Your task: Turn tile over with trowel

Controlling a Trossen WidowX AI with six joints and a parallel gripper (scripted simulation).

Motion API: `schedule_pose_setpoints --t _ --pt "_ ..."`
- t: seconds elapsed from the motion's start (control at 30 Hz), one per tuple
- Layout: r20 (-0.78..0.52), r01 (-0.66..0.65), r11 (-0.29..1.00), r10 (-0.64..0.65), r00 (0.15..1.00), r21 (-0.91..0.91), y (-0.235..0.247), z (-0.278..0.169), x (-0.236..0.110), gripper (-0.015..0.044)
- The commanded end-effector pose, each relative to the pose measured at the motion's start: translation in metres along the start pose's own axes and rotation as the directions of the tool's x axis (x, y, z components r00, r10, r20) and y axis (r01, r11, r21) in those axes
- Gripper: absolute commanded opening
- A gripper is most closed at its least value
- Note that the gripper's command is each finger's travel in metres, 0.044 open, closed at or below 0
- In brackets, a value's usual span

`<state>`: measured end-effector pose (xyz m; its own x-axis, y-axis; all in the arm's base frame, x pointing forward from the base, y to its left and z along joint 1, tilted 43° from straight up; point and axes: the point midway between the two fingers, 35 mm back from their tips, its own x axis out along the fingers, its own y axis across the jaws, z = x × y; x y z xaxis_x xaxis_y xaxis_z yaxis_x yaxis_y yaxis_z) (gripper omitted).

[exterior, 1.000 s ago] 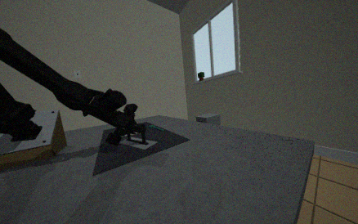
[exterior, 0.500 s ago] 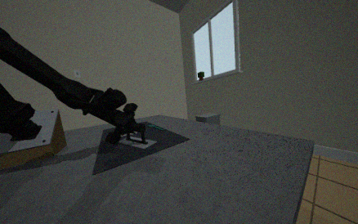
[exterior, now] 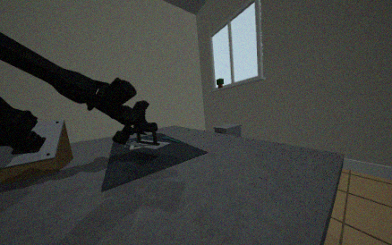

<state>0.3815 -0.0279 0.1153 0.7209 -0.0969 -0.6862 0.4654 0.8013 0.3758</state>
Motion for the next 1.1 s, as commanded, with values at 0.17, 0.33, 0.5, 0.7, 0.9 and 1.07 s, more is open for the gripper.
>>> schedule_pose_setpoints --t 0.17,0.33,0.5,0.7,0.9,1.07 --pt "0.166 0.017 0.997 -0.029 0.986 0.074 0.005 -0.013 0.012 0.0000" --pt "0.279 0.010 0.990 -0.050 0.959 0.143 0.004 -0.024 0.014 0.0000" --pt "0.386 -0.019 0.975 -0.069 0.920 0.220 0.000 -0.035 0.010 0.0000" --pt "0.456 -0.053 0.960 -0.082 0.886 0.276 -0.004 -0.042 0.004 0.0000" --pt "0.456 -0.053 0.960 -0.082 0.886 0.276 -0.004 -0.042 0.004 0.0000" --pt "0.455 -0.052 0.960 -0.082 0.887 0.276 -0.009 -0.042 0.009 0.0000"
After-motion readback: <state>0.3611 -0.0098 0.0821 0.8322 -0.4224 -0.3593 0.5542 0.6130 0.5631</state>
